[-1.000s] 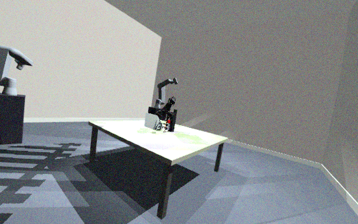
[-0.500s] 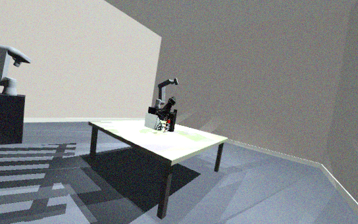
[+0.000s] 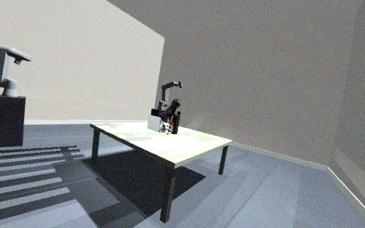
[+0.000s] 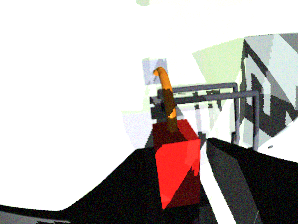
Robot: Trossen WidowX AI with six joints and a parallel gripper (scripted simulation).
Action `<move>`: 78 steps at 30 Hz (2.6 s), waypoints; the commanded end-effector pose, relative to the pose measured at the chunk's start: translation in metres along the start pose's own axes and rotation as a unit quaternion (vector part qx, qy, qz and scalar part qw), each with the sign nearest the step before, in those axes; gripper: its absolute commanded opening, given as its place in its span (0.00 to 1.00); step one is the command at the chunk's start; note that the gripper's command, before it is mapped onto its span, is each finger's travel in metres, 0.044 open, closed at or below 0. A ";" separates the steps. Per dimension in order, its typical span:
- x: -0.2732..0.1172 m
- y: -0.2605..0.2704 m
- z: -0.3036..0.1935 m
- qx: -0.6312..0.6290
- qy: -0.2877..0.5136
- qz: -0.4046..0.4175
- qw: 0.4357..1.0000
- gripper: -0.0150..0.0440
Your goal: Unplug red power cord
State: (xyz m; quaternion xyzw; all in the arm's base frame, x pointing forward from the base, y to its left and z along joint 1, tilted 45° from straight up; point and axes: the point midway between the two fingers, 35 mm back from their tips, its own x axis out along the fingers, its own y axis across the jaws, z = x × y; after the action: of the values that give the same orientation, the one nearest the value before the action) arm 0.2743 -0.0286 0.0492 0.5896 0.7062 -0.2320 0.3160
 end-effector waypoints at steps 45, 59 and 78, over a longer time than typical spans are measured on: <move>0.009 0.001 0.013 0.001 0.000 -0.001 1.000 0.25; 0.006 0.001 0.036 0.002 0.000 0.000 1.000 0.25; 0.013 0.000 0.037 -0.007 0.015 -0.009 1.000 0.48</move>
State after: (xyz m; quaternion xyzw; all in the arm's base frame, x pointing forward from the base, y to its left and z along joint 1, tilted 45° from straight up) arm 0.2793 -0.0510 0.0117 0.5847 0.7158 -0.2253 0.3081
